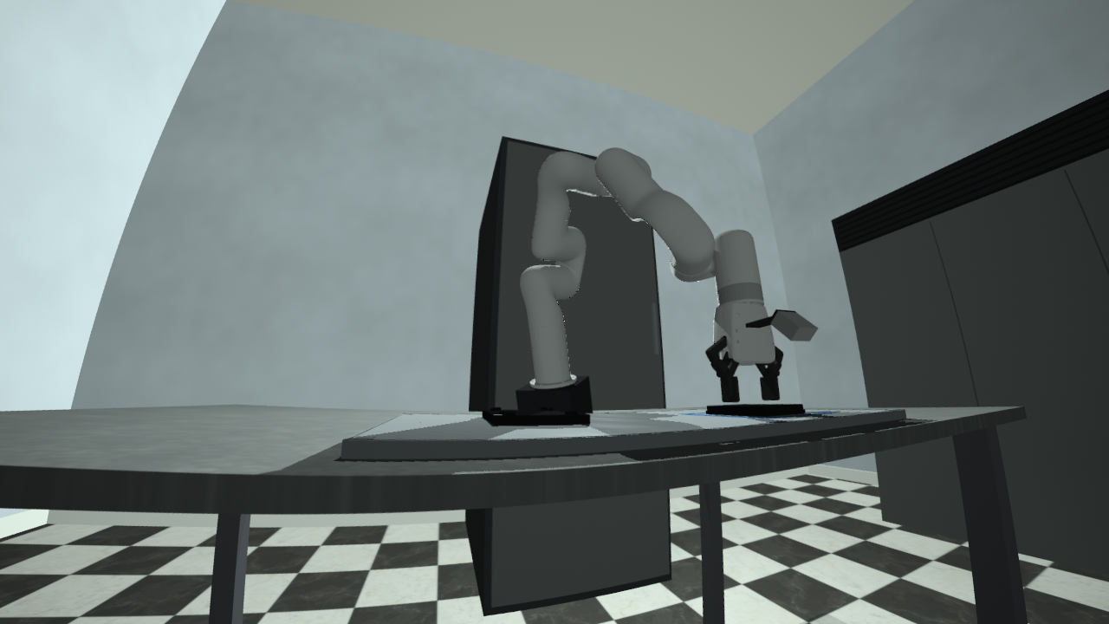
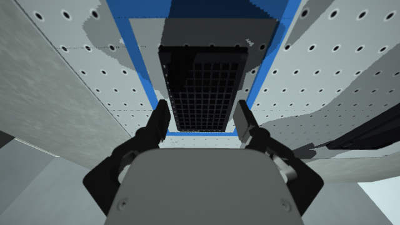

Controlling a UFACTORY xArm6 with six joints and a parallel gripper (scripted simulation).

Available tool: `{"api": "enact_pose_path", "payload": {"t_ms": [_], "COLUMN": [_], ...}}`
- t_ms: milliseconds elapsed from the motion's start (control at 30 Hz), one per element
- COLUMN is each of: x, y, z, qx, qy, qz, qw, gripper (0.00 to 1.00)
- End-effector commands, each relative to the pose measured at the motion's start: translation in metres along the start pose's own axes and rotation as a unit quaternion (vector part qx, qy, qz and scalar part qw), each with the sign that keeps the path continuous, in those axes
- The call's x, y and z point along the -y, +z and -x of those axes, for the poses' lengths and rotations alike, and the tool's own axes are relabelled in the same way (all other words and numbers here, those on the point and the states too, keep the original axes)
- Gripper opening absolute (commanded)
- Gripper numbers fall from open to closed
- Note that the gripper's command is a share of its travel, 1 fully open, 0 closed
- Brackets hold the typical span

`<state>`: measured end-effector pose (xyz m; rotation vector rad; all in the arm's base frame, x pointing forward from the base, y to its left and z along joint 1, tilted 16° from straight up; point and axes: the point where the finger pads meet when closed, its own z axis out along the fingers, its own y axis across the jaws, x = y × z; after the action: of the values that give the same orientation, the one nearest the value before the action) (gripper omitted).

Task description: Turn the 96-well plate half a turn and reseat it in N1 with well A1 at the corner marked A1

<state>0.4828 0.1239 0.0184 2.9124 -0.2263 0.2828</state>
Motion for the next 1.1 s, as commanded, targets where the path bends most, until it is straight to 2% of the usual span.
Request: {"api": "enact_pose_path", "payload": {"t_ms": [0,533,1067], "x": [0.0007,0.0007,0.0007], "y": [0.0014,0.0107,0.0107], "z": [-0.0015,-0.0015,-0.0016], "qx": [-0.002,-0.002,-0.002], "qy": [0.000,0.000,0.000], "qz": [-0.001,-0.001,-0.001], "qw": [1.000,1.000,1.000], "gripper": [1.00,1.00,1.00]}}
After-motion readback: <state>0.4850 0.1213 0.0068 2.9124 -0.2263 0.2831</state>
